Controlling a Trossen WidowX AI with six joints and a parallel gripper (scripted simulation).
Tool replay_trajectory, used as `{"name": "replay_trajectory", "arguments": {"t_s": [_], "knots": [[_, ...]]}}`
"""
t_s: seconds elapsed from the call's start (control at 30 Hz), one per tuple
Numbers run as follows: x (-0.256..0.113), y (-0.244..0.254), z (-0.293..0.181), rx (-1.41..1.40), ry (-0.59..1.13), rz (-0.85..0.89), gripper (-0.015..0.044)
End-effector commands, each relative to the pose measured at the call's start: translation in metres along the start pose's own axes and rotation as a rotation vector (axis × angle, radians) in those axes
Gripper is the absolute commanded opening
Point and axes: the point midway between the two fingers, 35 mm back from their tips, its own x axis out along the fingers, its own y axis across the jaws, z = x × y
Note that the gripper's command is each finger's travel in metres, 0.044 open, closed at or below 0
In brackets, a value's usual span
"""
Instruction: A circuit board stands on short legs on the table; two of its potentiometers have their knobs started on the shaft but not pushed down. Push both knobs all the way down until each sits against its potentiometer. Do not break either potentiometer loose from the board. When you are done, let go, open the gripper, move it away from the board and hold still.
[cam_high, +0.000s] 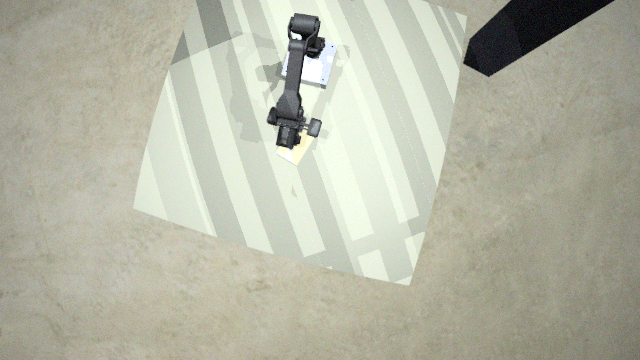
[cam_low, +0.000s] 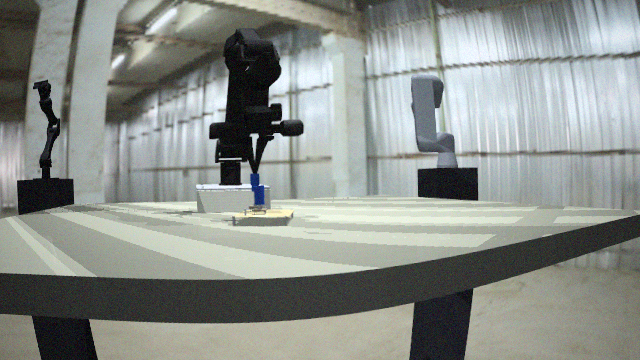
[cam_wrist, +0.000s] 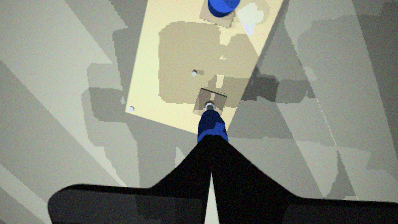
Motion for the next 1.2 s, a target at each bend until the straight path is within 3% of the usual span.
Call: {"name": "replay_trajectory", "arguments": {"t_s": [0.0,1.17], "knots": [[0.001,0.0,0.0,0.005,0.005,-0.004,0.0],[0.014,0.0,-0.001,0.005,0.005,-0.004,0.0]]}}
